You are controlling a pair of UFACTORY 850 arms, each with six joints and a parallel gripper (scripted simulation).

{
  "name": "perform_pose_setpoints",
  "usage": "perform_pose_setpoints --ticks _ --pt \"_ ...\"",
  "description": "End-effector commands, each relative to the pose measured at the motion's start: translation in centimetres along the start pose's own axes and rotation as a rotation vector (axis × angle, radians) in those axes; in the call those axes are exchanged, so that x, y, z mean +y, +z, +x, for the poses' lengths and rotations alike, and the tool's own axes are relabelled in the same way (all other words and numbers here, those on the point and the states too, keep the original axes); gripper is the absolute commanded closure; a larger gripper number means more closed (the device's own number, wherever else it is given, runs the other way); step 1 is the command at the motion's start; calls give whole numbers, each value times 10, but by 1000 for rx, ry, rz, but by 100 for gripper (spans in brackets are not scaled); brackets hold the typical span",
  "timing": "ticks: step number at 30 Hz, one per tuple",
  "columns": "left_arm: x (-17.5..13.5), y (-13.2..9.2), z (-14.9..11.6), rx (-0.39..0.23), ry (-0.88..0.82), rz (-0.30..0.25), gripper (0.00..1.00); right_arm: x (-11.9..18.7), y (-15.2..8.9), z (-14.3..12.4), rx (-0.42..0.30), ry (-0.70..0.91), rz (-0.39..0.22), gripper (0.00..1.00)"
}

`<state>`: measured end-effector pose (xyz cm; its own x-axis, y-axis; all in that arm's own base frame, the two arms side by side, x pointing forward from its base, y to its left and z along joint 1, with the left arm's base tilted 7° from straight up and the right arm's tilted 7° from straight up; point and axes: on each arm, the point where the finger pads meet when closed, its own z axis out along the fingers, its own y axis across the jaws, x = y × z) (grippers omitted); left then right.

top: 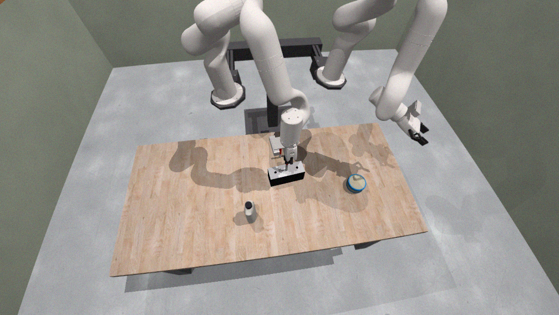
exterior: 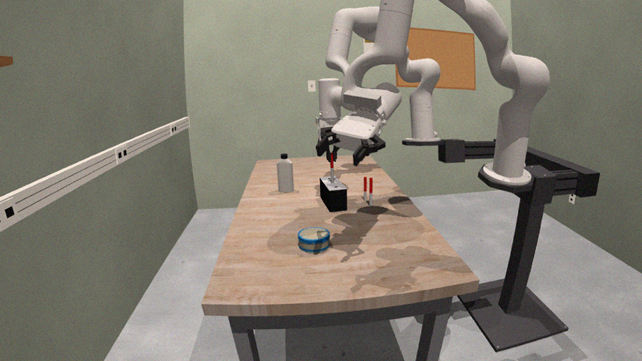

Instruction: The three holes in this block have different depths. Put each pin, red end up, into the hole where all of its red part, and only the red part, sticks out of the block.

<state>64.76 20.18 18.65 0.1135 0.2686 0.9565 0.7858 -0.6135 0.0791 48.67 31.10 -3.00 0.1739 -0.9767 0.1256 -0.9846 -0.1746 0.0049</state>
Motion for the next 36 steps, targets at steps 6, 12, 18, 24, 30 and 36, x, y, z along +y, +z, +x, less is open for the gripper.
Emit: perform_pose_setpoints --ticks 6,12,18,24,30,36 --pt "1 0 1 2 -1 -1 0 0 4 0 -1 0 2 100" --pt "1 0 1 2 -1 -1 0 0 4 0 -1 0 2 100" --pt "1 0 1 2 -1 -1 0 0 4 0 -1 0 2 100" --pt "1 0 1 2 -1 -1 0 -1 4 0 -1 0 2 100" --pt "1 0 1 2 -1 -1 0 -1 4 0 -1 0 2 100" --pt "1 0 1 2 -1 -1 0 -1 4 0 -1 0 2 100"
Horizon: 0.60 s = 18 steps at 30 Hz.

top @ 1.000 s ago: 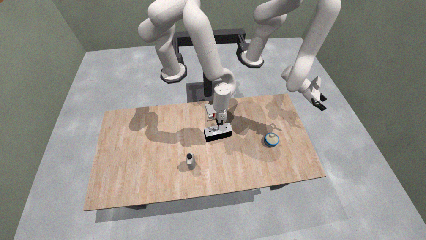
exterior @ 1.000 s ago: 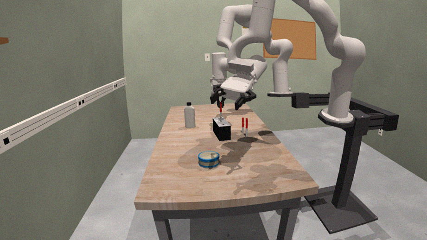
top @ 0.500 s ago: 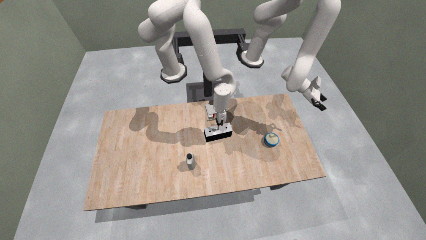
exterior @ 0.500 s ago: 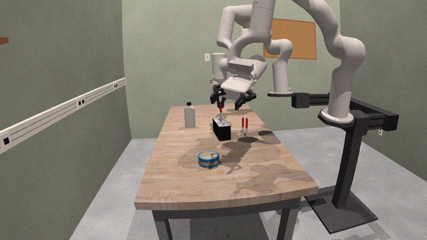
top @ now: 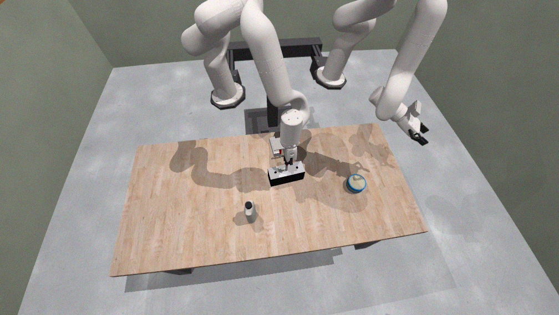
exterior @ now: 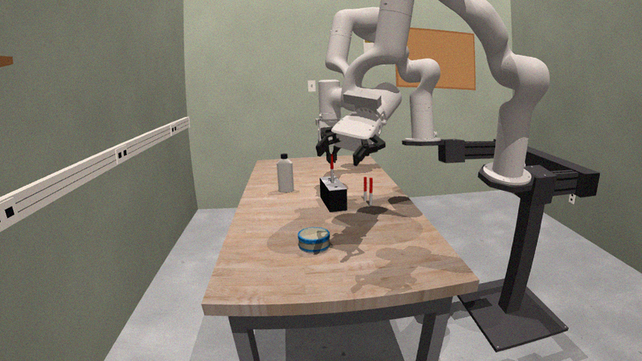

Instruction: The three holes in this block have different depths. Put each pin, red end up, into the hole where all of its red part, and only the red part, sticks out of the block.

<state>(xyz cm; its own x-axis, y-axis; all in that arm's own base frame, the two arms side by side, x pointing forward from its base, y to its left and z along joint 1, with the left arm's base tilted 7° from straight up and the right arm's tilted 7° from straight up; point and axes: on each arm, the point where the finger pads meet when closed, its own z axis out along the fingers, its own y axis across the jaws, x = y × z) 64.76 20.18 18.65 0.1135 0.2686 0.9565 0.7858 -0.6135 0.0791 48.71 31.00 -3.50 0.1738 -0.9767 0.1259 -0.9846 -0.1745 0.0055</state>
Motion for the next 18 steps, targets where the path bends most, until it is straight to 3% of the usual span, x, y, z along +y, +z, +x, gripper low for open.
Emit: perform_pose_setpoints --ticks 1,18 --pt "1 0 1 2 -1 -1 0 -1 -1 0 -1 0 3 100" --pt "1 0 1 2 -1 -1 0 -1 3 -2 -1 0 2 100"
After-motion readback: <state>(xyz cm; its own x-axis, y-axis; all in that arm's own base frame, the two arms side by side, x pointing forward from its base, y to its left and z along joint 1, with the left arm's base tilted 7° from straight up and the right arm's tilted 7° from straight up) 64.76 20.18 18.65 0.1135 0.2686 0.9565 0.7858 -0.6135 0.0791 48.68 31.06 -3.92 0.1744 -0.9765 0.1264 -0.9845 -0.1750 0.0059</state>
